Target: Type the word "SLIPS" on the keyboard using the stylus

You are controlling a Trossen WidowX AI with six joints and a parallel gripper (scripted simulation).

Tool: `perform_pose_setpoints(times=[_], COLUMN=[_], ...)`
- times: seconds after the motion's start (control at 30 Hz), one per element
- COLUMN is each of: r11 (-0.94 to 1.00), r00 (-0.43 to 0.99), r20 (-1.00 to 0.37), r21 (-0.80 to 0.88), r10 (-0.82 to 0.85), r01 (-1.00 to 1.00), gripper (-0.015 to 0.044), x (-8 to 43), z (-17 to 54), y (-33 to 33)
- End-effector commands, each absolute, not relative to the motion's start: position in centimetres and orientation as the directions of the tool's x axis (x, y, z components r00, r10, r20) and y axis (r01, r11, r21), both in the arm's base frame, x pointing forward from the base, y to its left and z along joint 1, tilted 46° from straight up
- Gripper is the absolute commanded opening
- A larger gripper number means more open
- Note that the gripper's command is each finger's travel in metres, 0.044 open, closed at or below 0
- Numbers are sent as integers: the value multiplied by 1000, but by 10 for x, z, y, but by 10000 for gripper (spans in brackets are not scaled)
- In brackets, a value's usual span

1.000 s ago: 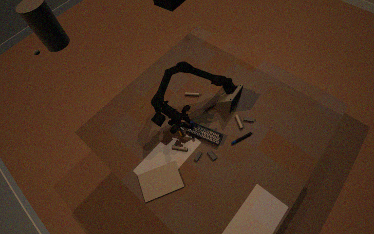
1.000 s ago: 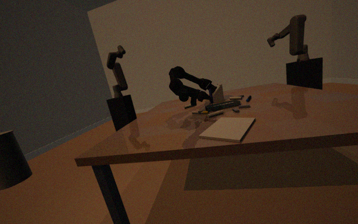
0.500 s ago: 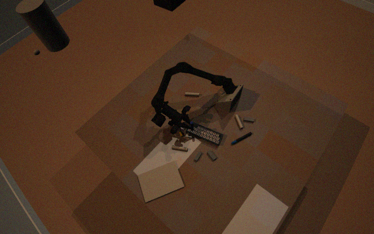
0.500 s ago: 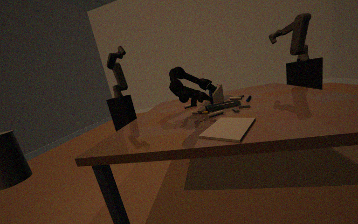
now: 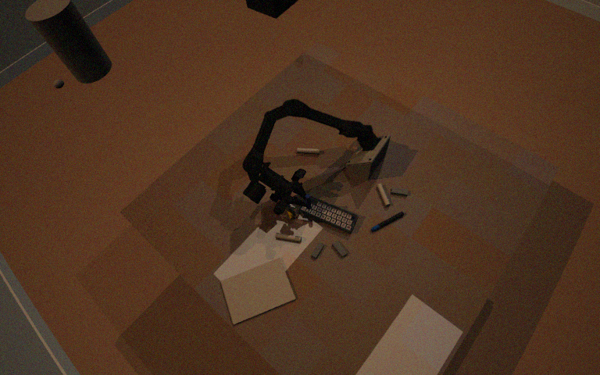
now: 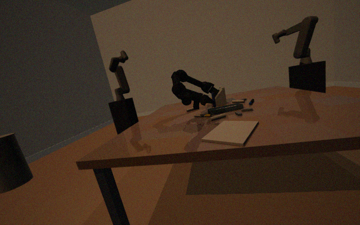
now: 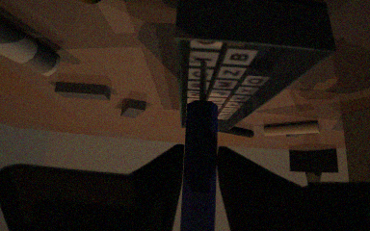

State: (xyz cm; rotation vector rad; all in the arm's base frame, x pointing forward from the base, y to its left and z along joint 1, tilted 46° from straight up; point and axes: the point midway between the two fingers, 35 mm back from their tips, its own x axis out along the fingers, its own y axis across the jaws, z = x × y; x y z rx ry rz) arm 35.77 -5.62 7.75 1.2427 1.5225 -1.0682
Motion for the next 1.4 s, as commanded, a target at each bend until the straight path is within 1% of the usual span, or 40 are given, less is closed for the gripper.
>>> perform_pose_setpoints(times=[0.0, 0.1, 0.3, 0.47, 0.53, 1.37], r11=[132, 132, 143, 143, 143, 133], r00=[-117, -117, -121, -121, -121, -121], r20=[-965, -965, -965, -965, -965, -964], r21=[-88, -88, -89, -89, -89, -91], r10=[235, 236, 232, 232, 233, 238], r01=[987, 987, 986, 986, 986, 987], gripper=[81, 81, 84, 51, 0, 0], x=[357, 355, 355, 355, 354, 308], z=[89, 100, 99, 99, 98, 48], y=[-45, -33, -32, -32, -31, 20])
